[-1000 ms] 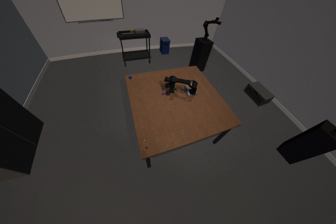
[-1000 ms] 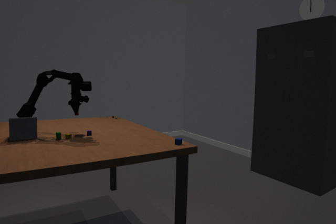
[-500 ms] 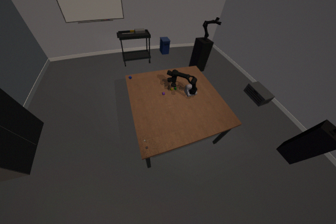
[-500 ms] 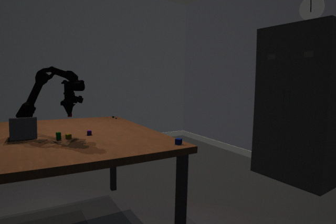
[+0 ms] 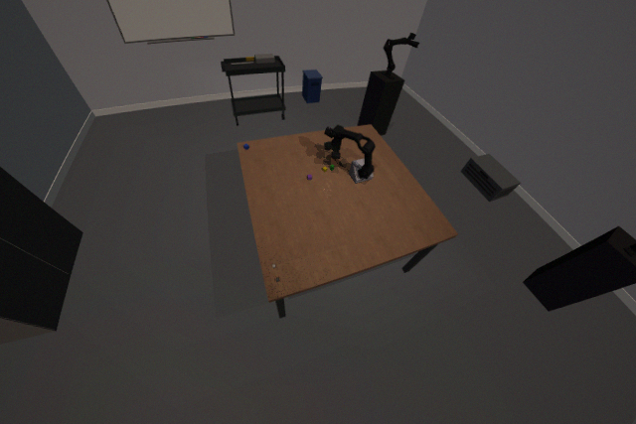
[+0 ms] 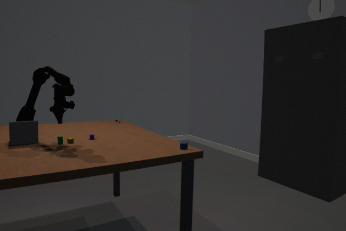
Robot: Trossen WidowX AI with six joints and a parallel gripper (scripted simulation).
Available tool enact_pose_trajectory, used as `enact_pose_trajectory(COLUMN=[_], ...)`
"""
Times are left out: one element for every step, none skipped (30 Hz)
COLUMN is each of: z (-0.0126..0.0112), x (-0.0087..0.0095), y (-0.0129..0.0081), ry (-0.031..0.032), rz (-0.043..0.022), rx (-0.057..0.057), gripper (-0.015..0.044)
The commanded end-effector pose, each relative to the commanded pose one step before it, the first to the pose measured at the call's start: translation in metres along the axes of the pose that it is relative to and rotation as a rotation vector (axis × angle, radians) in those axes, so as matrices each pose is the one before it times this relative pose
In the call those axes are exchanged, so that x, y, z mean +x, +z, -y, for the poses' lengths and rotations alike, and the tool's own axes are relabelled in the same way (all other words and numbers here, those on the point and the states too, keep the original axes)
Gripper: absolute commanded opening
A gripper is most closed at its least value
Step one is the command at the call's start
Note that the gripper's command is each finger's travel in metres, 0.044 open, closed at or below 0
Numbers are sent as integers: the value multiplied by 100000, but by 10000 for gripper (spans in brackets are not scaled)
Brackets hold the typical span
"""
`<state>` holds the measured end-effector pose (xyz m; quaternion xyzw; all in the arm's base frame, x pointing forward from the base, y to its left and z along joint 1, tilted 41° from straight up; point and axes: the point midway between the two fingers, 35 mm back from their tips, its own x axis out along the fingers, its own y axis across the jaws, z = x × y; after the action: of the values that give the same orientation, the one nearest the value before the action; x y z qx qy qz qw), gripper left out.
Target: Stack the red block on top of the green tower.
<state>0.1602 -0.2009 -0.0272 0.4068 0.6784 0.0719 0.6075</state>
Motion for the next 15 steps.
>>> enact_pose_trajectory(z=[245, -17, -25, -29, -32, -36, -39, -43, -46, -39, -24, -8, 1, 2, 3], x=[445, 383, 472, 472, 471, 469, 467, 466, 463, 382, 229, 76, 80, 164, 260], y=[-185, 37, 39, 30, 22, 14, 6, -3, -11, -14, -11, -4, 4, 8, 11], ry=[-385, 1, 4, 6, 9, 12, 14, 17, 20, 17, 11, 4, 1, 2, 3], rz=[-549, 8, 8, 6, 5, 3, 2, 0, -2, -3, -2, -1, 1, 2, 3], rx=[-1202, -4, -5, -6, -6, -6, -7, -7, -7, -6, -4, -1, -1, -2, -3], gripper=[0, 0, 0, 0, 0, 0, 0, 0, 0, 0, 0, 0, 0, 0, 0])
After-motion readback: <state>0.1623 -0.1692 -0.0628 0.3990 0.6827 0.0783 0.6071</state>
